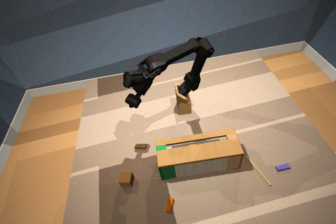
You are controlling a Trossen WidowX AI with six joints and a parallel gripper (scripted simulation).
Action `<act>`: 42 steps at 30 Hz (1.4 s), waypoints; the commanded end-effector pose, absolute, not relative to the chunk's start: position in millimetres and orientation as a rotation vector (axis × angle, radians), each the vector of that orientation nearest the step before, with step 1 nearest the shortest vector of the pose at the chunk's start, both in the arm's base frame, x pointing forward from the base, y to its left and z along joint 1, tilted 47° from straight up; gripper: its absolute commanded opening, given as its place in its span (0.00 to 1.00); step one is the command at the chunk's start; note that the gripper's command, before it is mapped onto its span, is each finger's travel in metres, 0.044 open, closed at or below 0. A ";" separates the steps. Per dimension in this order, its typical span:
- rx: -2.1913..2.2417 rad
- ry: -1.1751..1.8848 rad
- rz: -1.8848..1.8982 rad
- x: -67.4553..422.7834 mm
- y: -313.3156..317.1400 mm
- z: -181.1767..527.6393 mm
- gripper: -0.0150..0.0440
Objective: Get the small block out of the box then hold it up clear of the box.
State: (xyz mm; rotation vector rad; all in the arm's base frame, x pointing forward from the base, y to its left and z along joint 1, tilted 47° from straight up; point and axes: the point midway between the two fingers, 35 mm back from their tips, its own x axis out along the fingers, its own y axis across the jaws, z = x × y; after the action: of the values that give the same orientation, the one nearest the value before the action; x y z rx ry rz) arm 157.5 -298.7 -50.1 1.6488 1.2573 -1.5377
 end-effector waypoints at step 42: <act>2.091 1.891 -0.443 312.8 -83.4 -12.4 0.93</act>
State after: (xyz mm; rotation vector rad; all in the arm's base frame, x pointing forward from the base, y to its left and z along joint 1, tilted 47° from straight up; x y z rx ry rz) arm 313.0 -88.4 -8.2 2.0822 1.8879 -0.4448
